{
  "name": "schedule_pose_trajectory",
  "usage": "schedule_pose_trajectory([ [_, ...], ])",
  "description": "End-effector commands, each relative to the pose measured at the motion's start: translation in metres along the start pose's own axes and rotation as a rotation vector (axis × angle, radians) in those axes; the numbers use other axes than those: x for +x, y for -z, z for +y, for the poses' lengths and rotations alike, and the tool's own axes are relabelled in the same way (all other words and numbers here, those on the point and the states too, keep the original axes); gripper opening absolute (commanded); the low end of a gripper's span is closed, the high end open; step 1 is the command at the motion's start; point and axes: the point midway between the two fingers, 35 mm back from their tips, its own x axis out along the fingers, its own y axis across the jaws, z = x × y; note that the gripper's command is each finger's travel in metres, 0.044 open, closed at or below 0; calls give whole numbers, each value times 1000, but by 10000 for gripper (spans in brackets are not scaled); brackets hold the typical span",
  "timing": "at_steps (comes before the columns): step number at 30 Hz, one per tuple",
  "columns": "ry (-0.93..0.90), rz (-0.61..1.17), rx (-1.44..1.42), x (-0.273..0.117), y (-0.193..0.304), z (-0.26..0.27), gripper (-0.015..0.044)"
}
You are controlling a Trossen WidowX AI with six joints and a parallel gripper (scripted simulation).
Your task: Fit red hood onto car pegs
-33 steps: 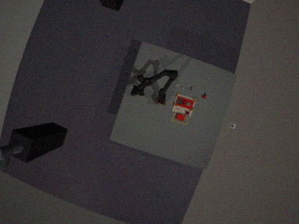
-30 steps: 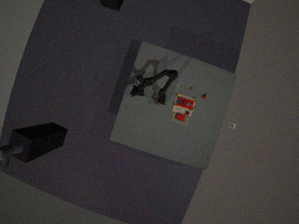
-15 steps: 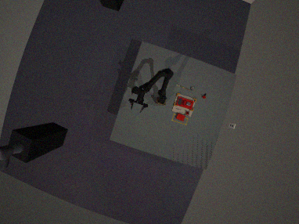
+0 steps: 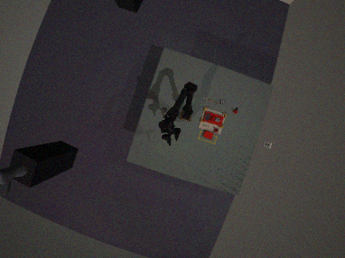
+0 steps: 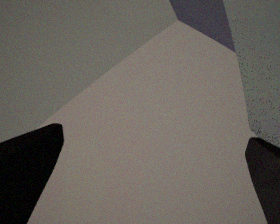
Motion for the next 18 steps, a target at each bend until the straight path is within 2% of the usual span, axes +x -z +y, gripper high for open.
schedule_pose_trajectory([
  [1, 102, 37, -254, 23, 32, -16, 440],
  [8, 260, 118, -610, 55, 72, -46, 440],
  [18, 603, 437, -1414, 106, 146, -148, 440],
])
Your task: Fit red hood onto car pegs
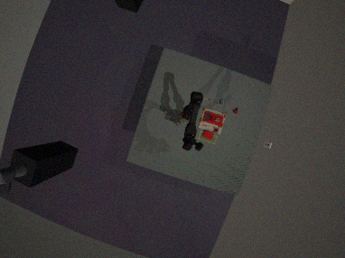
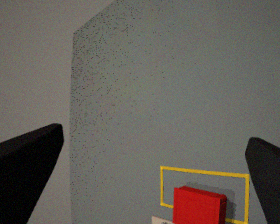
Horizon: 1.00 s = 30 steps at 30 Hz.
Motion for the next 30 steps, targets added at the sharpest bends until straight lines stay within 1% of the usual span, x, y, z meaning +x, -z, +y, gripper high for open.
schedule_pose_trajectory([
  [1, 79, 121, -299, 33, 35, 15, 440],
  [10, 207, 425, -916, 99, 120, 23, 440],
  [16, 256, 719, -1380, 138, 184, 6, 440],
  [20, 257, 935, -1650, 158, 224, -14, 440],
  [22, 255, 973, -1694, 160, 230, -19, 440],
  [30, 255, 973, -1694, 160, 230, -19, 440],
])
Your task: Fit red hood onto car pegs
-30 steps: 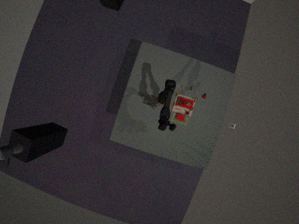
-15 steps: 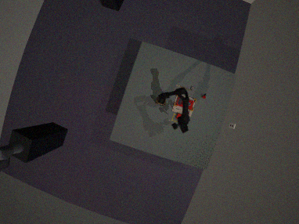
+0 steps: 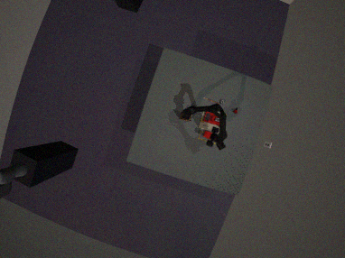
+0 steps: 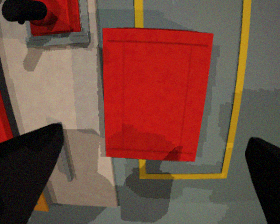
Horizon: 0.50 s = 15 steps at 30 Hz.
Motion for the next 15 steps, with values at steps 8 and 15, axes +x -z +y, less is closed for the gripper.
schedule_pose_trajectory([
  [8, 0, -3, -16, 5, -3, 0, 440],
  [15, 0, -3, -16, 11, -3, 0, 440],
])
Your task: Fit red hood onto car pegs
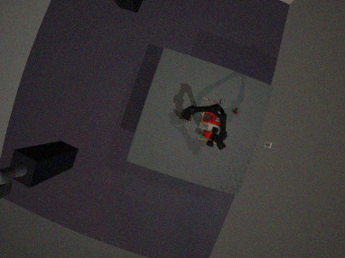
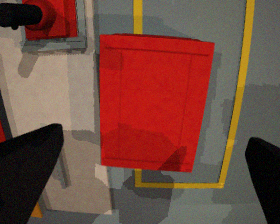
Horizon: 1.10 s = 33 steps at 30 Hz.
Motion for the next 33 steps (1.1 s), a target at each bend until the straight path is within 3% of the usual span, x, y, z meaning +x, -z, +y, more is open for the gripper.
schedule_pose_trajectory([
  [1, -5, 2, 8, 5, 2, 1, 440],
  [33, -7, 2, 8, 30, 4, 1, 440],
])
